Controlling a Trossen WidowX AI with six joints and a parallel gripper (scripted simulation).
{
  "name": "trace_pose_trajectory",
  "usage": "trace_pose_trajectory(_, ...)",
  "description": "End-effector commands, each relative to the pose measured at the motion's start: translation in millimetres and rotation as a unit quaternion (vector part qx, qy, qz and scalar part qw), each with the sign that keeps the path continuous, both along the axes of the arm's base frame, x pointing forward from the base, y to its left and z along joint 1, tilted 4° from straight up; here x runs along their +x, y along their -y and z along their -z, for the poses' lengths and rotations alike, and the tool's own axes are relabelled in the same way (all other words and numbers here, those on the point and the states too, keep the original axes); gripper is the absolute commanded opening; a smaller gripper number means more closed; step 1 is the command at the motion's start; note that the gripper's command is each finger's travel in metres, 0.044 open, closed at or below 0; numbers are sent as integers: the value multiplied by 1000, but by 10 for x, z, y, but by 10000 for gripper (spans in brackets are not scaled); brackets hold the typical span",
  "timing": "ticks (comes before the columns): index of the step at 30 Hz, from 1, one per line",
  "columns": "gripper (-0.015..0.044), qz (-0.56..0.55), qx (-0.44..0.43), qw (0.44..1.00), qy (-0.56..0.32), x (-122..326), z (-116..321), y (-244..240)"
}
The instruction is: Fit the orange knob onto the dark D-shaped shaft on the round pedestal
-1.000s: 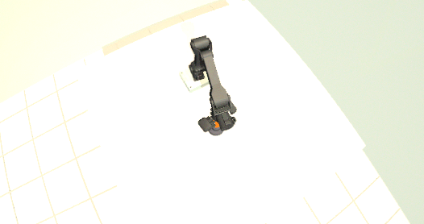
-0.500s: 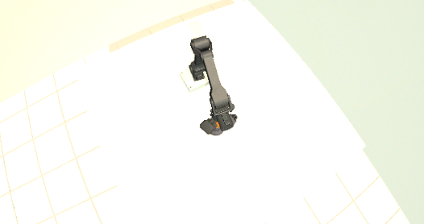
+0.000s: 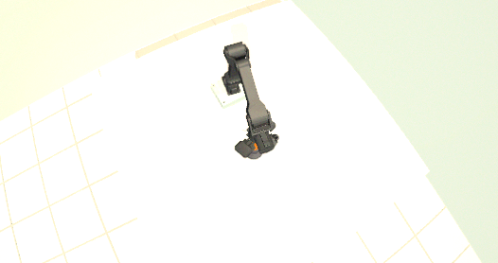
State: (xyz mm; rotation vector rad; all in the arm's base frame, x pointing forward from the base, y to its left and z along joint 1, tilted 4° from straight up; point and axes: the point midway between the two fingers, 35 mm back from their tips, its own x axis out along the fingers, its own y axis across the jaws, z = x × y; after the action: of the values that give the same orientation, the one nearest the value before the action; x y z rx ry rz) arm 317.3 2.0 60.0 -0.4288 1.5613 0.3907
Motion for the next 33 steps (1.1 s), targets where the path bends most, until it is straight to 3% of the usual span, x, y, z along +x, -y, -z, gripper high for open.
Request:
trace_pose_trajectory(1, 0, -3, -1, 1000, 1, 4, 5, 0)
trace_pose_trajectory(8, 0, -7, 0, 1000, 1, 16, -51, 0)
trace_pose_trajectory(15, 0, -107, 2, 994, -2, 21, -35, 3)
trace_pose_trajectory(33, 0, -107, 2, 994, -2, 10, -1, 3)
